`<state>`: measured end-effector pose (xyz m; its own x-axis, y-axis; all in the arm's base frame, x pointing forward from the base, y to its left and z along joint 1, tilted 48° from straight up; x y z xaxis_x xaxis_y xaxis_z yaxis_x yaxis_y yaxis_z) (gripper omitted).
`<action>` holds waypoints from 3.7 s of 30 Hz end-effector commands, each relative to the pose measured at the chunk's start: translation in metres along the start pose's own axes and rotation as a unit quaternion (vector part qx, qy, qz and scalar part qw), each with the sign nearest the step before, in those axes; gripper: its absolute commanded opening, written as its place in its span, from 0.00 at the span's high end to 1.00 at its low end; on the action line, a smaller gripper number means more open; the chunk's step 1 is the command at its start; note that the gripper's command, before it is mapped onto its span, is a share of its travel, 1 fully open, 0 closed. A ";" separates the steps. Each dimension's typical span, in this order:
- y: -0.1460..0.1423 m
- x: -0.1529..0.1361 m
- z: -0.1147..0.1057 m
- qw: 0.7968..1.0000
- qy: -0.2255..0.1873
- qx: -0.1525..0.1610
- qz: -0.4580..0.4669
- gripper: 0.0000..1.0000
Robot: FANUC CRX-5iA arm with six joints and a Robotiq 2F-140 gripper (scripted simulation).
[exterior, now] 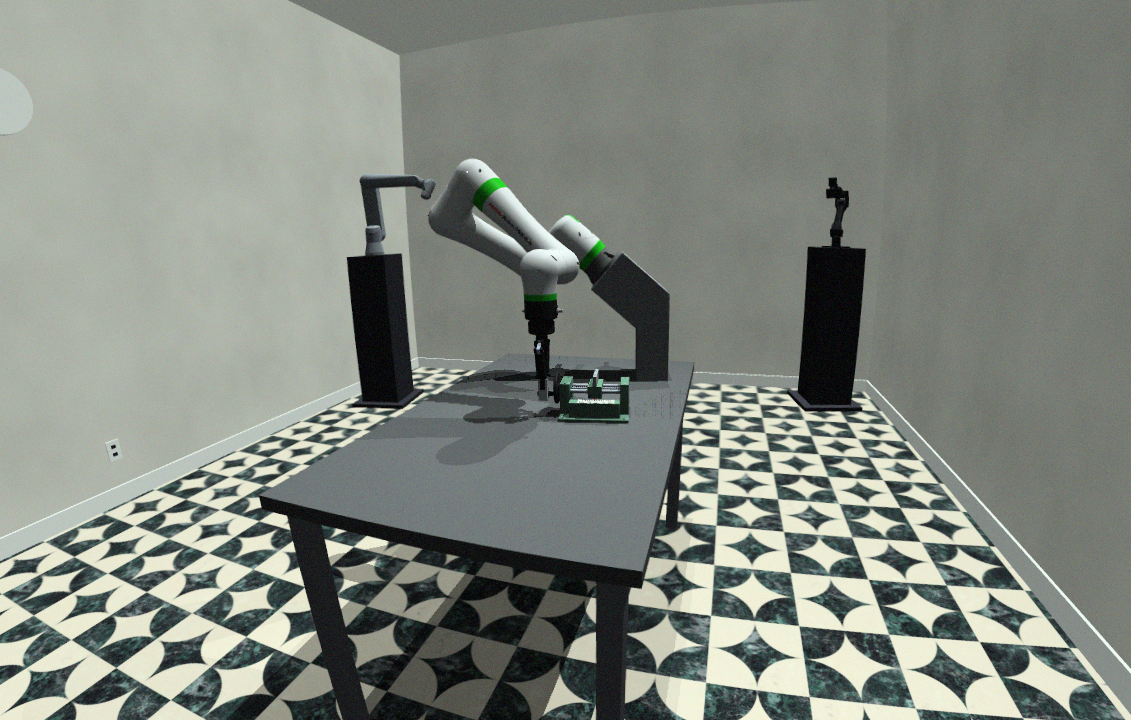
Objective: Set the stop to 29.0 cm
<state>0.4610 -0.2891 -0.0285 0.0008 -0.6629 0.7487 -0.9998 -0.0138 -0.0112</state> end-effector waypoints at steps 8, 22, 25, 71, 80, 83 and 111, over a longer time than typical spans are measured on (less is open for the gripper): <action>0.012 0.000 0.018 1.000 0.000 0.000 0.000 0.96; 0.045 -0.001 0.022 1.000 0.000 0.000 0.000 0.96; 0.050 -0.001 0.019 1.000 0.000 0.000 0.000 0.96; 0.028 -0.001 -0.040 1.000 0.000 0.000 0.000 0.96; 0.014 0.000 -0.035 1.000 0.000 0.000 0.000 0.96; 0.009 0.000 -0.031 1.000 0.000 0.000 0.000 0.96; 0.002 0.000 0.005 1.000 0.000 0.000 0.000 0.96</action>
<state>0.4599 -0.2922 -0.0313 0.0007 -0.6627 0.7489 -0.9998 -0.0138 -0.0113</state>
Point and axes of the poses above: the point where the finger pads meet when closed, its own z axis out along the fingers, its own y axis across the jaws, x = y × z, the point moved 7 cm from there along -z, back along the fingers, and after that the axes turned 1 degree about -z, right-handed, at the moved point
